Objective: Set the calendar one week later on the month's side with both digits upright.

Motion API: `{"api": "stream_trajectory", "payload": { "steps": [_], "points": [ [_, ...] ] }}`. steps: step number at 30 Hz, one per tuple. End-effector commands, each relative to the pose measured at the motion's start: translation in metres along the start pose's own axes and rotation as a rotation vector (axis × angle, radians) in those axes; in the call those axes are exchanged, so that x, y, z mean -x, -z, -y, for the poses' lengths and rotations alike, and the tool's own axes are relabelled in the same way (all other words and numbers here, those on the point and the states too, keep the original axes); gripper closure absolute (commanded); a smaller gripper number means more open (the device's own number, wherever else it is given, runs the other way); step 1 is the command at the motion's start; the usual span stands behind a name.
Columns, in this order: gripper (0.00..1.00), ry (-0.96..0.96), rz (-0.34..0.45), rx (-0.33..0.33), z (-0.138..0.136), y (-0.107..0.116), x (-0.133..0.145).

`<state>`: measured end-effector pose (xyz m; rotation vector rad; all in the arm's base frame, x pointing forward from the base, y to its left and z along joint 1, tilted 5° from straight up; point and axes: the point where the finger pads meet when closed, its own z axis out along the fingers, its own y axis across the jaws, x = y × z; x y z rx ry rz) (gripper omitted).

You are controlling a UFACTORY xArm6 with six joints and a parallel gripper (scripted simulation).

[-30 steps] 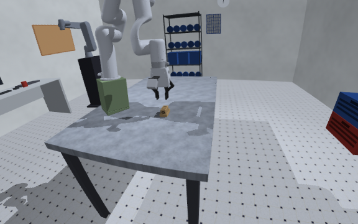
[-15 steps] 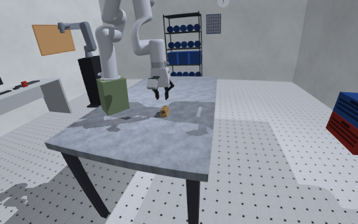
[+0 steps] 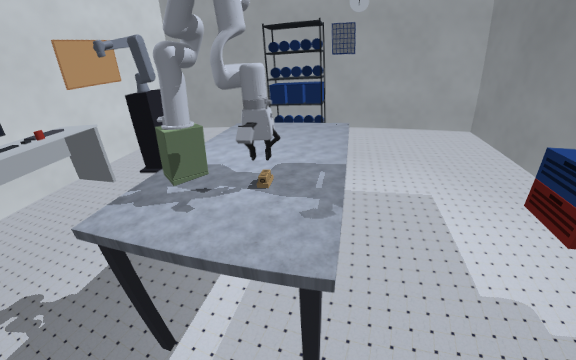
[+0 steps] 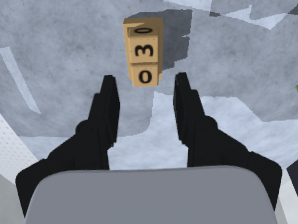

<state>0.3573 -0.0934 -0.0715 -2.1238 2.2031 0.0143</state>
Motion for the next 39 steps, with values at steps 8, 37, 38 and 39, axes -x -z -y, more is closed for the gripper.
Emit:
{"api": "stream_trajectory", "payload": {
  "steps": [8, 37, 38, 39],
  "points": [
    [0.53, 0.000, 0.000, -0.003, 0.001, -0.003, 0.000],
    [0.53, 0.000, 0.000, -0.004, 0.001, -0.039, 0.000],
    [0.53, 0.000, 0.000, -0.004, 0.001, -0.039, 0.000],
    [0.53, 0.000, 0.000, -0.004, 0.001, -0.041, 0.000]
  ]
}}
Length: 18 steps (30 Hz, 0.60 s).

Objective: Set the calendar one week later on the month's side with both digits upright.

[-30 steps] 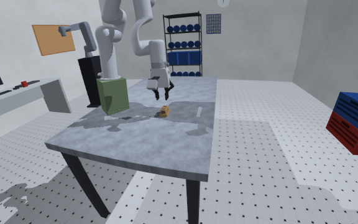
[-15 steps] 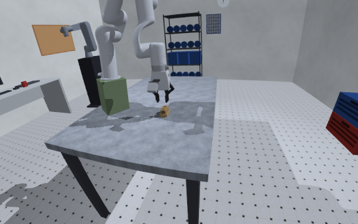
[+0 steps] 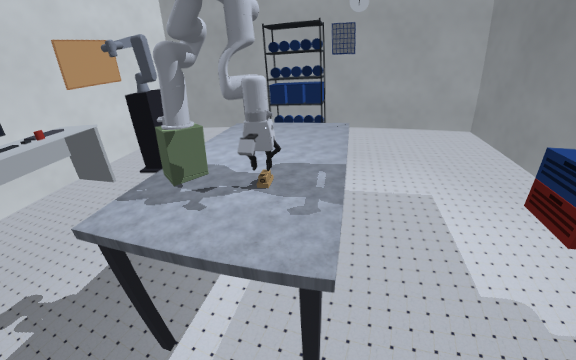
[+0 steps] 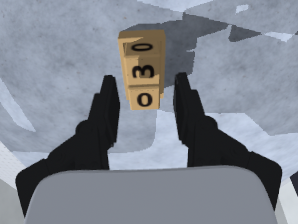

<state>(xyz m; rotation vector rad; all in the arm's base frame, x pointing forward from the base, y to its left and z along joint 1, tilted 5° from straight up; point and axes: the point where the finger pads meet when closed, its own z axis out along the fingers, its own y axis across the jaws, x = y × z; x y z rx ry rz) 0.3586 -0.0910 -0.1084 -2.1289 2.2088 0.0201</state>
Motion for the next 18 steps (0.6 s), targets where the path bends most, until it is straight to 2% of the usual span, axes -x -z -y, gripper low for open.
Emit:
{"api": "stream_trajectory", "payload": {
  "steps": [1, 18],
  "points": [
    [0.53, 0.001, 0.003, -0.012, 0.0017, -0.0048, -0.0003],
    [0.53, 0.001, 0.003, -0.012, 0.0017, -0.0148, -0.0003]
  ]
}}
